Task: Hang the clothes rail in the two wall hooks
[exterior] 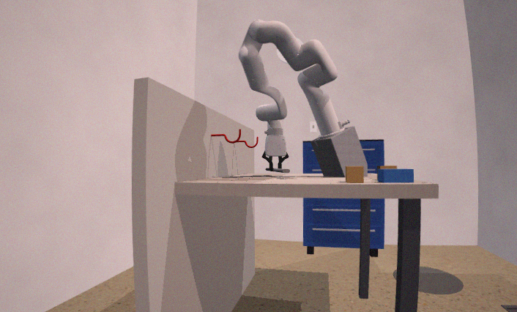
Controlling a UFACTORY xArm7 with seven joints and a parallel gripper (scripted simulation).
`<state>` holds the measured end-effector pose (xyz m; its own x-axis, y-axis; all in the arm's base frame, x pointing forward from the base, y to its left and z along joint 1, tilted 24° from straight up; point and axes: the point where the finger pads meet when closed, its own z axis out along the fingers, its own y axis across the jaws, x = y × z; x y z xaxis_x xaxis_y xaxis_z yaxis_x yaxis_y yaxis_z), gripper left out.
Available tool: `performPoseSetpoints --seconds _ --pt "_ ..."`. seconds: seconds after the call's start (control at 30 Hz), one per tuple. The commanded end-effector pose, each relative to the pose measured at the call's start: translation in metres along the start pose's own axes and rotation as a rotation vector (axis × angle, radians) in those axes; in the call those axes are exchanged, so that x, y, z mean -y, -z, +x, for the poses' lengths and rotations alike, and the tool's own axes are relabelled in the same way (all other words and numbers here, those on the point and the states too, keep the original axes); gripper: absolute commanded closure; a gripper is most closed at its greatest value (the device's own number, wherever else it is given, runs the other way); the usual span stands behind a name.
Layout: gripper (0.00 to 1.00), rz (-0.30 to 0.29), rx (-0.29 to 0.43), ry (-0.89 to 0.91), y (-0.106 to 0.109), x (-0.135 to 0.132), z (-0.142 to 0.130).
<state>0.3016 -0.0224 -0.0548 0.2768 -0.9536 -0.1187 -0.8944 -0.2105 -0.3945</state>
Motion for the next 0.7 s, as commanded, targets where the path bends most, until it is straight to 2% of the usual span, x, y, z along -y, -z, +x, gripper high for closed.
performPoseSetpoints --seconds 0.0,0.67 --pt "1.00 0.000 -0.001 -0.001 0.002 0.000 0.001" --pt "1.00 0.000 -0.001 -0.001 0.014 0.000 0.000"
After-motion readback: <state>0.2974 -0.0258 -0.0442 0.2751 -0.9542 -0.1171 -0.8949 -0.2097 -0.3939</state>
